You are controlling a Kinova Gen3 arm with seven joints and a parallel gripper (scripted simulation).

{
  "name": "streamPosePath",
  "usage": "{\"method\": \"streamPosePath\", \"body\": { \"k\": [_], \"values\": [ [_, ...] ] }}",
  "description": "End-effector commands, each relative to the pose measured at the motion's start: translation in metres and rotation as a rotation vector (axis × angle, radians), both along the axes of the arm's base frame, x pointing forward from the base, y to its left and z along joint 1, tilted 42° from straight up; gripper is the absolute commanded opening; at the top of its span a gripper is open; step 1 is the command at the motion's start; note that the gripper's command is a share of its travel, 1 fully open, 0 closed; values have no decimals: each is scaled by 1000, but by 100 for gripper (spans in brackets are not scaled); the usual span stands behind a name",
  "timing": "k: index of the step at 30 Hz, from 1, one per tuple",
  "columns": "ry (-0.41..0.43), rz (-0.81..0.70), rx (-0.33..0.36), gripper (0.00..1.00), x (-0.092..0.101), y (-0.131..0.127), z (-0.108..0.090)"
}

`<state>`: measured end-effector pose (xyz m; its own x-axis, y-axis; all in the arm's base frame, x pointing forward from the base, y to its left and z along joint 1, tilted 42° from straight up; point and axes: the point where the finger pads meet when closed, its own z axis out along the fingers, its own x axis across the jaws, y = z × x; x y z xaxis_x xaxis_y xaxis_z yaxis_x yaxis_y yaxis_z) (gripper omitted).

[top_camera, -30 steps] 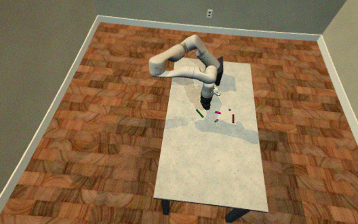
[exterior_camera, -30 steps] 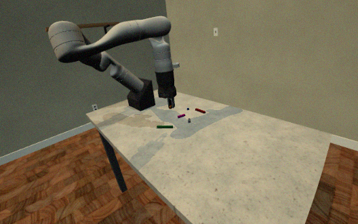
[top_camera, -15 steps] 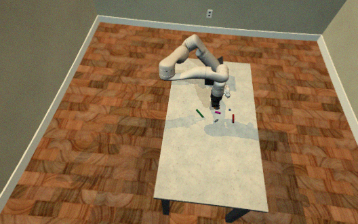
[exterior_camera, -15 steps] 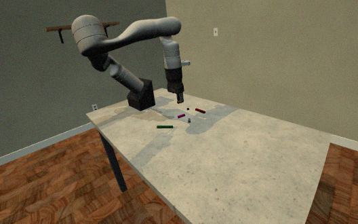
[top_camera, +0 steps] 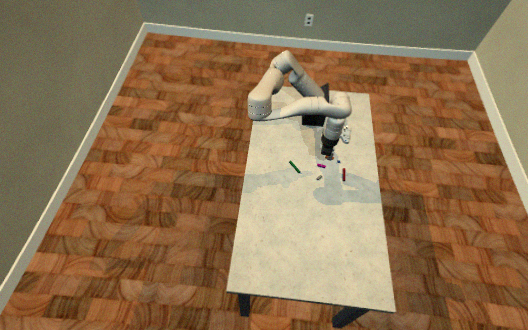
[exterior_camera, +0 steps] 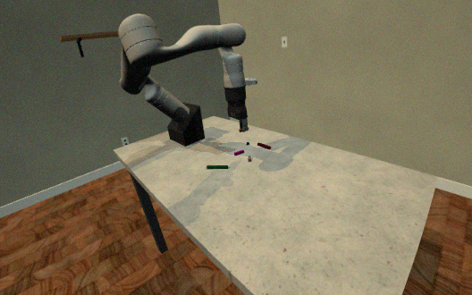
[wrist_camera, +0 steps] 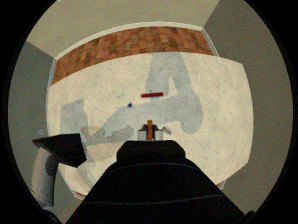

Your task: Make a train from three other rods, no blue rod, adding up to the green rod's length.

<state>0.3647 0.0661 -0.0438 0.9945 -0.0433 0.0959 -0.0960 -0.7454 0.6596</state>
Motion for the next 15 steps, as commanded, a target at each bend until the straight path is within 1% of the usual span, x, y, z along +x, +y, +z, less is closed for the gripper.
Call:
{"method": "streamPosePath", "body": {
  "k": [1, 15],
  "values": [
    [-7, 0, -2, 24, -5, 8, -6],
    [-50, -46, -4, 24, -10, 15, -13]
  ]
}}
